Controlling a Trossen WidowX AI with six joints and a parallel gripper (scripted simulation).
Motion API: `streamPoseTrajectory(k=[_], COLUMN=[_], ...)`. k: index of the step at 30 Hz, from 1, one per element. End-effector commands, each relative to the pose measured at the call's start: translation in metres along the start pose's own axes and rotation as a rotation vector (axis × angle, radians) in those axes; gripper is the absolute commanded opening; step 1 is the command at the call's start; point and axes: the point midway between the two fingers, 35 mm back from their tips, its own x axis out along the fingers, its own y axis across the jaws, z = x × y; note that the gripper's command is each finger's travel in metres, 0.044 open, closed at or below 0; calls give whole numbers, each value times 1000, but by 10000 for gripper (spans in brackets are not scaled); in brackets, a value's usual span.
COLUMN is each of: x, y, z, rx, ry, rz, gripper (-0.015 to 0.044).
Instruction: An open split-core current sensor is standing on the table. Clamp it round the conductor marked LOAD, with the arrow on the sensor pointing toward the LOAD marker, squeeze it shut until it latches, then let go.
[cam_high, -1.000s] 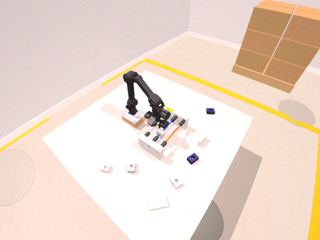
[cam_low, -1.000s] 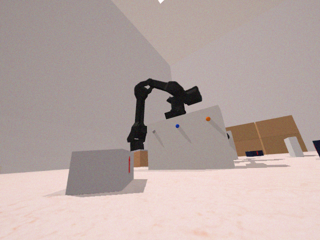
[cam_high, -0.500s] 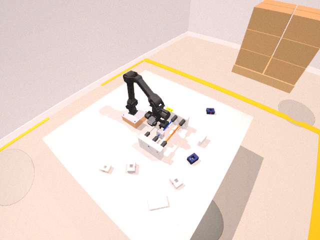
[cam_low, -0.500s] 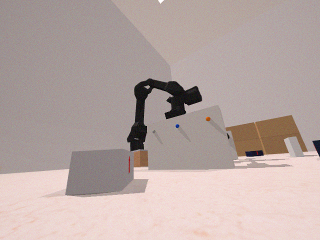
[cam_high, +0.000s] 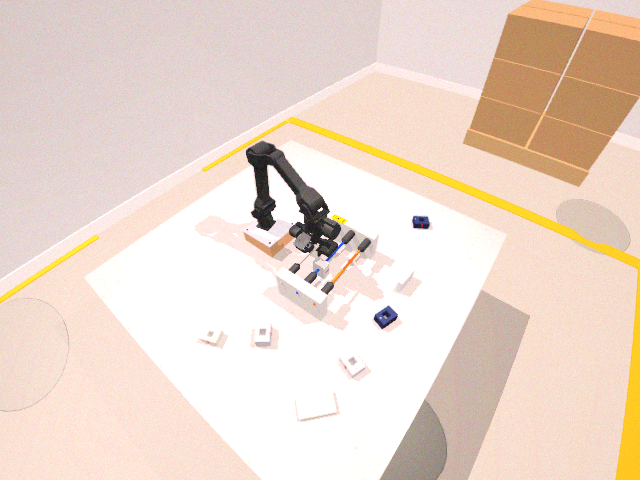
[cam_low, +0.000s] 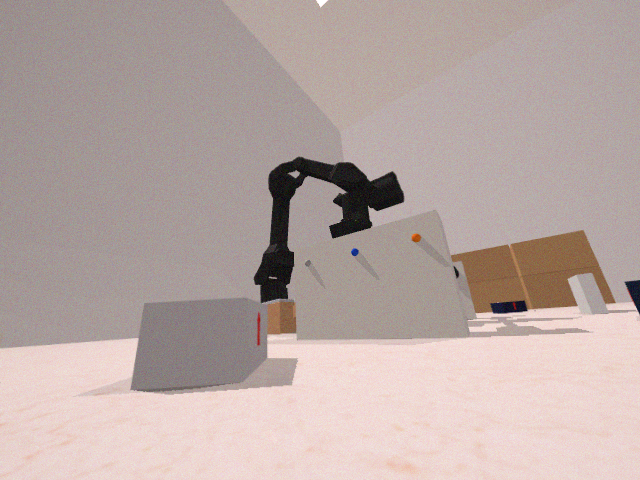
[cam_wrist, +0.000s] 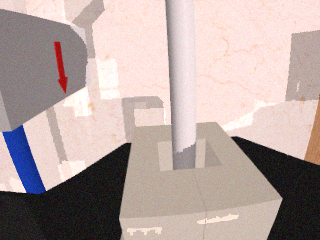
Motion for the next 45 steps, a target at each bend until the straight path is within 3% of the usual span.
streamPoseTrajectory(k=[1,8,45], x=[0,0,1], y=[0,0,4], z=[0,0,0], rx=[0,0,0], ry=[0,0,0], rz=[0,-1,-2], gripper=[173,0,0])
